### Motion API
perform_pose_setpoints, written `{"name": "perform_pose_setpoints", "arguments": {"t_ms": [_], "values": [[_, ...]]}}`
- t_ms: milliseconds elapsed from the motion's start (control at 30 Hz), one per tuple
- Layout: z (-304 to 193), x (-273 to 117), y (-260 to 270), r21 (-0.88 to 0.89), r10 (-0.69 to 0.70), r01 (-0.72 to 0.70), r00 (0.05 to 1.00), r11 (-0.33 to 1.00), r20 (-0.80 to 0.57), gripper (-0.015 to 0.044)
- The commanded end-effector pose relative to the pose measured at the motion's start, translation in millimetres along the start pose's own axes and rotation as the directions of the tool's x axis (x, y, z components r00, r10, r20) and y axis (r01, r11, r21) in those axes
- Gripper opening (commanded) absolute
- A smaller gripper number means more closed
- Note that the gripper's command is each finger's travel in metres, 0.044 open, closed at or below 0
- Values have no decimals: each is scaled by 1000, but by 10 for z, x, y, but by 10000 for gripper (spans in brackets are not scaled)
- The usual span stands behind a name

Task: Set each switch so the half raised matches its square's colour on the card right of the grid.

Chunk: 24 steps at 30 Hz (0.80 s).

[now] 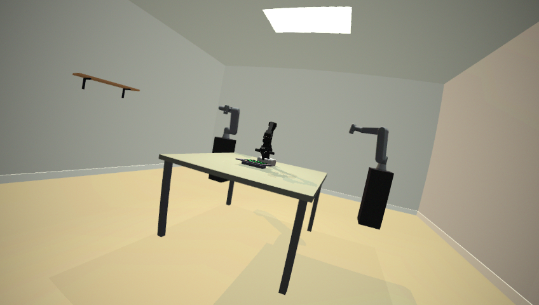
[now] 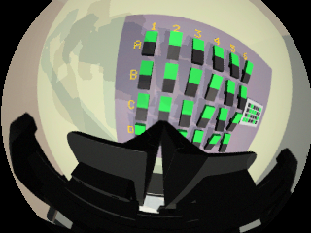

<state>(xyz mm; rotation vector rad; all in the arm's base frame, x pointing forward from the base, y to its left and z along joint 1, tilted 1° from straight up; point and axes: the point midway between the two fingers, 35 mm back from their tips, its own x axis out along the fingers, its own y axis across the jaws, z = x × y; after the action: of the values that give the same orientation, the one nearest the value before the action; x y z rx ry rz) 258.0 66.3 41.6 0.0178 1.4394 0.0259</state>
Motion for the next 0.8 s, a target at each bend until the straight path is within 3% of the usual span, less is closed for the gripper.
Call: {"name": "perform_pose_setpoints", "arguments": {"t_ms": [0, 767], "values": [[-8, 56, -7, 4, -5, 5, 1000, 1000, -6, 0], [-11, 161, -7, 4, -5, 5, 1000, 1000, -6, 0]]}}
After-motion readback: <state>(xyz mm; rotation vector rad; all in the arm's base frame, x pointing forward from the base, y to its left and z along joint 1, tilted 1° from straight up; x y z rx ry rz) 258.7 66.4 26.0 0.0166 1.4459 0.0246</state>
